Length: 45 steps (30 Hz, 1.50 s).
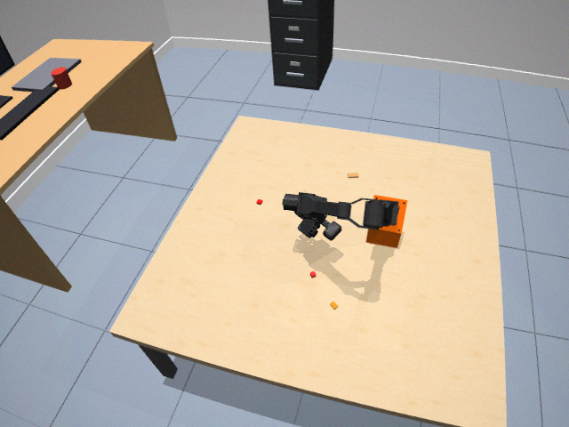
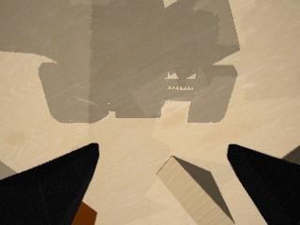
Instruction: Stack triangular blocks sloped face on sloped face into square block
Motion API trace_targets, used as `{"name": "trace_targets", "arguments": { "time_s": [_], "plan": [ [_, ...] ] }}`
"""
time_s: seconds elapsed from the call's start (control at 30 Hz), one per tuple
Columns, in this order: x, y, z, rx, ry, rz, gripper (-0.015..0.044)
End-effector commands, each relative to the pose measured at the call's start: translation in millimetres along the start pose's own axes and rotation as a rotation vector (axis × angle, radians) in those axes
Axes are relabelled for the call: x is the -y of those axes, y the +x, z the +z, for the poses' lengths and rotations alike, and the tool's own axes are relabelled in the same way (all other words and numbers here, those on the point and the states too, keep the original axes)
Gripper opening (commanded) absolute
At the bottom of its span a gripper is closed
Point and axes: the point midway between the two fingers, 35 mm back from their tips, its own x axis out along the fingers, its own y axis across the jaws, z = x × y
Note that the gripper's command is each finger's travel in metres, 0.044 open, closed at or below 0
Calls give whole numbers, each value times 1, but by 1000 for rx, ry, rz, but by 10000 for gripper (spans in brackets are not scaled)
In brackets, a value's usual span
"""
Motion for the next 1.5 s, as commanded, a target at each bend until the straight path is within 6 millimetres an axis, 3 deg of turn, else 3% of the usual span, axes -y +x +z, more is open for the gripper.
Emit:
{"name": "trace_targets", "arguments": {
  "time_s": [0.0,0.13,0.27,0.43,1.47],
  "plan": [
    [47,-7,-6,35,129,25,440],
    [99,-13,-23,84,267,45,440],
    [149,-17,-55,148,401,58,440],
    [195,-15,-100,219,548,85,440],
    [198,28,-94,222,554,84,440]
  ]
}}
